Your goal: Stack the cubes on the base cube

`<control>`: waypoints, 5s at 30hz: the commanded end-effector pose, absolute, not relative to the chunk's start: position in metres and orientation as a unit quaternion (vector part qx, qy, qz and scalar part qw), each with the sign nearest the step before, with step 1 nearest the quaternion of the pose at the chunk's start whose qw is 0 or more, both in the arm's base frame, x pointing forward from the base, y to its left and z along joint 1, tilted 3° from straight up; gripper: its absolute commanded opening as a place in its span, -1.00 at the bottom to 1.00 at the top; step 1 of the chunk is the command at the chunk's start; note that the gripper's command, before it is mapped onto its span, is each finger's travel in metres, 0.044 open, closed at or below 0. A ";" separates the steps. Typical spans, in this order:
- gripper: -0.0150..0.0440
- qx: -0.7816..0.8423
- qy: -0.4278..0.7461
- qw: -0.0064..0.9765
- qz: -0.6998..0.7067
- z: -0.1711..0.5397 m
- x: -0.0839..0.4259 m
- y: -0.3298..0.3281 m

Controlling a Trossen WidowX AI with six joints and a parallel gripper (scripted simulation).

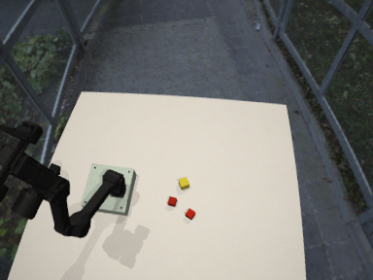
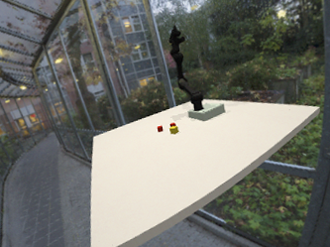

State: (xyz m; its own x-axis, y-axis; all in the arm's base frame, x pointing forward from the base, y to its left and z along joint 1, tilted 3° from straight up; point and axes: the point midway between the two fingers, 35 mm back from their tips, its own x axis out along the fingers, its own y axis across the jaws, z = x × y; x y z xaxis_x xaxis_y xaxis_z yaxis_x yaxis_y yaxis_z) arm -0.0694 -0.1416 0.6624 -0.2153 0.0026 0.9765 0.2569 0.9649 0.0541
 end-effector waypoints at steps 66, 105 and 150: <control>0.41 0.081 0.568 0.816 -0.073 0.167 0.368 -0.010; 0.41 0.173 0.658 0.706 -0.197 0.028 0.338 -0.061; -0.14 0.179 0.647 0.711 -0.210 0.070 0.343 -0.062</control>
State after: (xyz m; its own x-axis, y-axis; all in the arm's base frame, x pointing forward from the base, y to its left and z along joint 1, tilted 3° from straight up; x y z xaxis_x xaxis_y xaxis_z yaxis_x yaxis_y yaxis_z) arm 0.3412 -0.0620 0.0582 0.0646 -0.0621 -0.9960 0.5291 0.8484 -0.0186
